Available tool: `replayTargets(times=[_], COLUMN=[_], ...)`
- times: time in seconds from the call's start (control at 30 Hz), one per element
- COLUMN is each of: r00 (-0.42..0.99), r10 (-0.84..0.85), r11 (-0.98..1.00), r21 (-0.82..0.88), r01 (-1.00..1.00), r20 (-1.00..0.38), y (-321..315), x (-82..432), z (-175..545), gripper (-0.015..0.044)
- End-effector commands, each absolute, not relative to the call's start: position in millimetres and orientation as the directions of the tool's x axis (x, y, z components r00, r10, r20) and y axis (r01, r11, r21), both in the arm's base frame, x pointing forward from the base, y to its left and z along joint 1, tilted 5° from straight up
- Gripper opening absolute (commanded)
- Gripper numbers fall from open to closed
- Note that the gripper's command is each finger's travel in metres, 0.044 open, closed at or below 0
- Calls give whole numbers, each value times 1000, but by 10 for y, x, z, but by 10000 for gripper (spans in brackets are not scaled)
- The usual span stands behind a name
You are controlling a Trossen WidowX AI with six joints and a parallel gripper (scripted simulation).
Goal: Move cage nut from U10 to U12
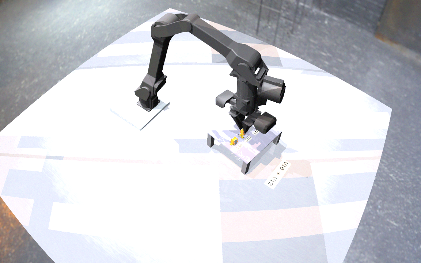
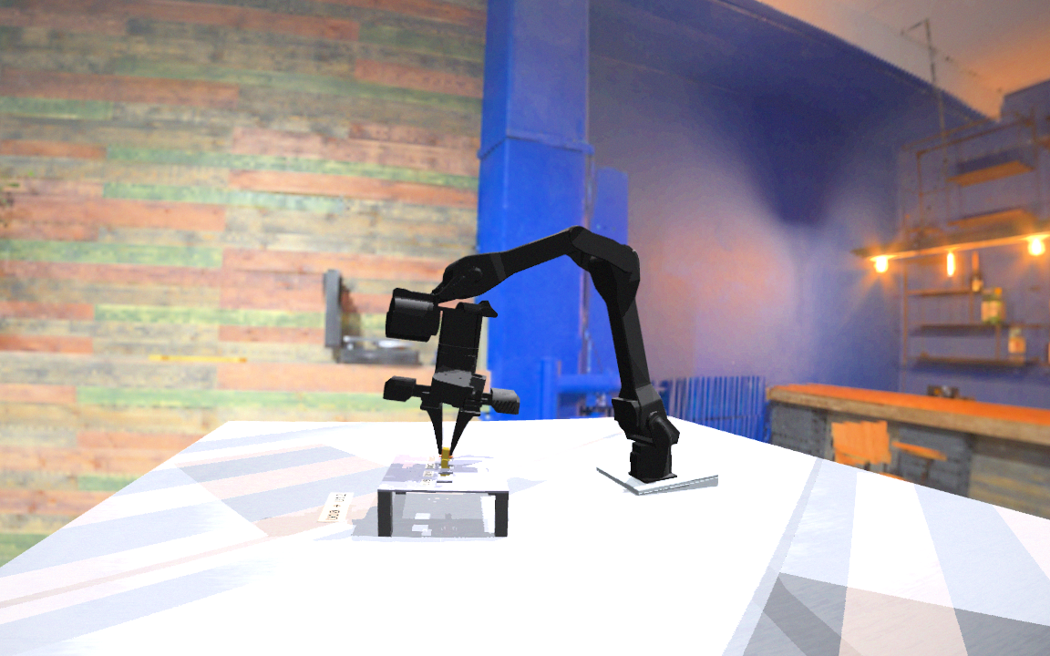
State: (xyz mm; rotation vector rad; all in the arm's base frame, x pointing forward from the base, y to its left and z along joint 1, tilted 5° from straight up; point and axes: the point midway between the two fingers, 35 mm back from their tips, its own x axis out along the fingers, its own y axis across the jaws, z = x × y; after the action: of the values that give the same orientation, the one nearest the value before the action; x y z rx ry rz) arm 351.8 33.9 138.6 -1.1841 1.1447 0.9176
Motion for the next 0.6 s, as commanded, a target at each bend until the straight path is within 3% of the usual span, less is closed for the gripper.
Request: replayTargets(times=[0.0,0.57], r00=[220,245], r10=[-40,-44], r11=[179,178], r21=[-223,-249], r01=[-958,-952], r20=[-975,-969], y=[334,335], x=[3517,3508], z=[1410,1403], gripper=[31,31])
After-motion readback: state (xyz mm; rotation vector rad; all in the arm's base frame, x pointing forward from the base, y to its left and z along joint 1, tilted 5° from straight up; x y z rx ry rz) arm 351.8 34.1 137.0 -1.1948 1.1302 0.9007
